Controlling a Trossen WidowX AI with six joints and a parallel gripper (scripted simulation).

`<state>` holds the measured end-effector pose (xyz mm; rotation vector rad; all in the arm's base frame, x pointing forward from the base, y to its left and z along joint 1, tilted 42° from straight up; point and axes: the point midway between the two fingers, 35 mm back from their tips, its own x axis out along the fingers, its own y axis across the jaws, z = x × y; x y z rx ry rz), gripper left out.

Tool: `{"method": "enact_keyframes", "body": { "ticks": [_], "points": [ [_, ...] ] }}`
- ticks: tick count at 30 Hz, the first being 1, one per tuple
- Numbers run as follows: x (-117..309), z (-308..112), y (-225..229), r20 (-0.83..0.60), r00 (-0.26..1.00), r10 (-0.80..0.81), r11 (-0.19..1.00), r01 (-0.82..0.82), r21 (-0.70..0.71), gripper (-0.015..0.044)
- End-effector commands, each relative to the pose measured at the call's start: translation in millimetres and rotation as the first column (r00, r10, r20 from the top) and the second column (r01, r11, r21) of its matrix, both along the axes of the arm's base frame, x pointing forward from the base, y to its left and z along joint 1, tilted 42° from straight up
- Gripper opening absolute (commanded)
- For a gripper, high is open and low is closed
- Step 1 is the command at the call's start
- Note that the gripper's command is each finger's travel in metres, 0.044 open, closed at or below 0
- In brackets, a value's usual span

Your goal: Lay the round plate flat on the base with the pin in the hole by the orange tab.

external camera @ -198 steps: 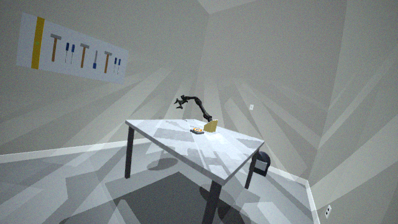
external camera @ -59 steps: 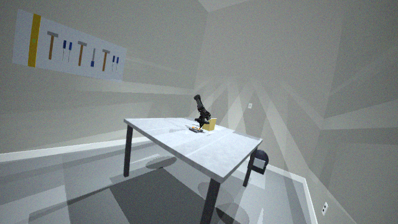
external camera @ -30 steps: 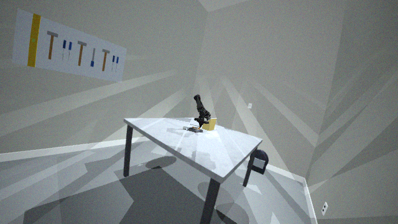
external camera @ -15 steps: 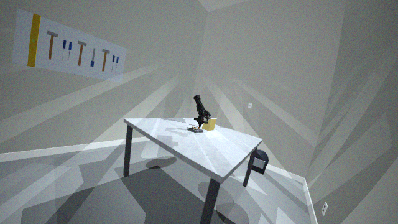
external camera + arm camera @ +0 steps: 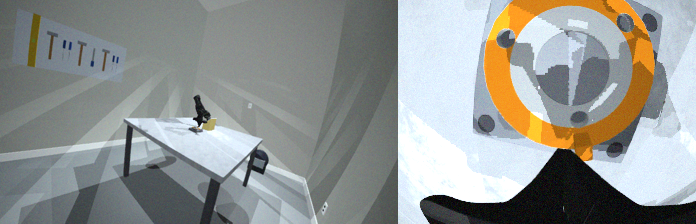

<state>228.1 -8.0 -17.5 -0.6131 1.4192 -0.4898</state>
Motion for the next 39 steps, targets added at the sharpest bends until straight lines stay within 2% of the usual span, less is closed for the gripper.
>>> {"method": "enact_keyframes", "body": {
  "ticks": [1,39],
  "points": [
    [0.2,4.1,-6.4,-0.001,1.0,-0.001,1.0,0.001,-0.011,0.0],
    [29.5,33.5,-27.0,0.001,1.0,-0.002,1.0,0.002,-0.013,0.0]
  ]
}}
